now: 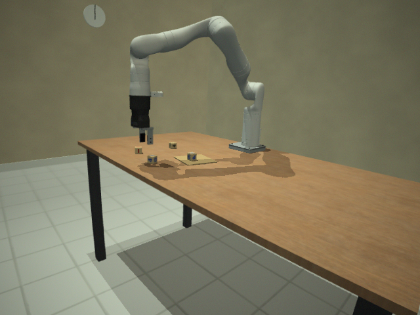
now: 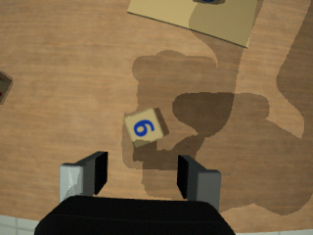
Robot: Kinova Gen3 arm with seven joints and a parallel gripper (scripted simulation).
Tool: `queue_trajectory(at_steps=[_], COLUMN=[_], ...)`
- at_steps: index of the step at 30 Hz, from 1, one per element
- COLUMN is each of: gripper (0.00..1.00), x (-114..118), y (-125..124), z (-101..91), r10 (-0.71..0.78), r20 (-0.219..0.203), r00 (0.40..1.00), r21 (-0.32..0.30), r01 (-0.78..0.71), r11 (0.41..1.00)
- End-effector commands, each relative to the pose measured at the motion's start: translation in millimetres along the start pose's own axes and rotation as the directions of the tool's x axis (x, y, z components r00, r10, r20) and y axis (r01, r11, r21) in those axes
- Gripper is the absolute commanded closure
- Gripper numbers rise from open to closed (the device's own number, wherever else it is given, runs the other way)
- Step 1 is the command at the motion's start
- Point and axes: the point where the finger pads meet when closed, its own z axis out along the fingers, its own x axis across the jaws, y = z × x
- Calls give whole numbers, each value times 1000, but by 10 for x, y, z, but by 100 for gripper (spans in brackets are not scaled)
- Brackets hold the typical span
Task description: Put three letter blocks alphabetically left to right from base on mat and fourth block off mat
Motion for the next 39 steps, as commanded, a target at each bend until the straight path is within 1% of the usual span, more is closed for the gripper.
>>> queue_trajectory(at_steps=[1, 17, 19, 20, 21, 23, 27, 29, 30, 32, 34, 39], gripper=[0, 0, 0, 0, 0, 0, 0, 0, 0, 0, 0, 0], x=[-1, -1, -42, -124, -258, -653, -1189, -1189, -1366, -1634, -1747, -1753], y=[6, 6, 4, -1, -11, -58, -163, -163, -208, -287, -324, -326], z=[-14, -14, -14, -14, -14, -15, -17, -17, -18, -19, -20, -20], r10=[0, 0, 0, 0, 0, 0, 0, 0, 0, 0, 0, 0], r20=[0, 0, 0, 0, 0, 0, 0, 0, 0, 0, 0, 0], r00=[1000, 1000, 1000, 1000, 1000, 1000, 1000, 1000, 1000, 1000, 1000, 1000], r21=[-3, -3, -3, -2, -2, -2, -2, -2, -2, -3, -3, -3], r01=[0, 0, 0, 0, 0, 0, 0, 0, 0, 0, 0, 0], r11=[1000, 1000, 1000, 1000, 1000, 1000, 1000, 1000, 1000, 1000, 1000, 1000])
